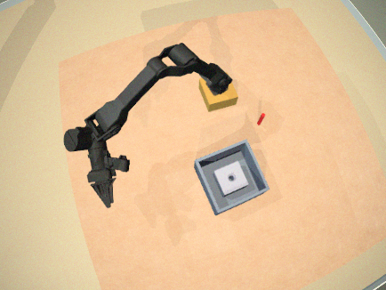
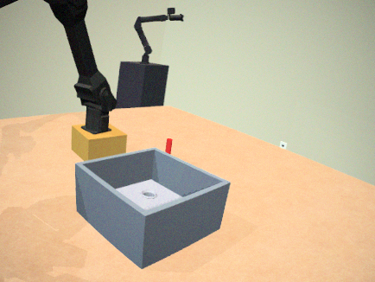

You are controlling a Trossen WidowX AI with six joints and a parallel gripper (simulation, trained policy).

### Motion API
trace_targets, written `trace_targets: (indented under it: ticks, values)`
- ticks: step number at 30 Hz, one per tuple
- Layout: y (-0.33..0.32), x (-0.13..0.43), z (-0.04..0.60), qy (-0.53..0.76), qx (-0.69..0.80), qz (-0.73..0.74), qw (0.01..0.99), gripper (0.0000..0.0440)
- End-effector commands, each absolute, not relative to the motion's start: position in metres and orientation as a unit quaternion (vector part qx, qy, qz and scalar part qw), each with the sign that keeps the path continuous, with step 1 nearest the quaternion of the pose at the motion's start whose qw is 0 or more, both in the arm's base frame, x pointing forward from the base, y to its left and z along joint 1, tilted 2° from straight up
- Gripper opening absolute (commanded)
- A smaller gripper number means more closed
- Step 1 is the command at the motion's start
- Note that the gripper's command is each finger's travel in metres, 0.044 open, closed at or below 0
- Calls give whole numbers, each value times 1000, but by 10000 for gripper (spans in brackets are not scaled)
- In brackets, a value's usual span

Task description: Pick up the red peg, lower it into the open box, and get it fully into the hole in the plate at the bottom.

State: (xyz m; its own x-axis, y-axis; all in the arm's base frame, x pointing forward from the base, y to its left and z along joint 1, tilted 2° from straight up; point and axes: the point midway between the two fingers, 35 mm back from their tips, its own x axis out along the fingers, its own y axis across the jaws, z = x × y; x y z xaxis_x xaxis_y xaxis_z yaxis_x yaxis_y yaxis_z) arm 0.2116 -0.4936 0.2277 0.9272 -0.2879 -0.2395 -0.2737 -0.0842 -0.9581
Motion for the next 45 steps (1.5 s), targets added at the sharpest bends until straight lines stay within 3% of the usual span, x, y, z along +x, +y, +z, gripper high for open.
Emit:
trace_targets:
  ticks: [1, 24, 45]
  values:
    - [-483, 231, 225, 201, -697, 1, 688, 440]
    - [-361, 351, 202, 301, -375, 54, 875, 440]
    - [-188, 394, 188, 454, -58, 55, 888, 440]
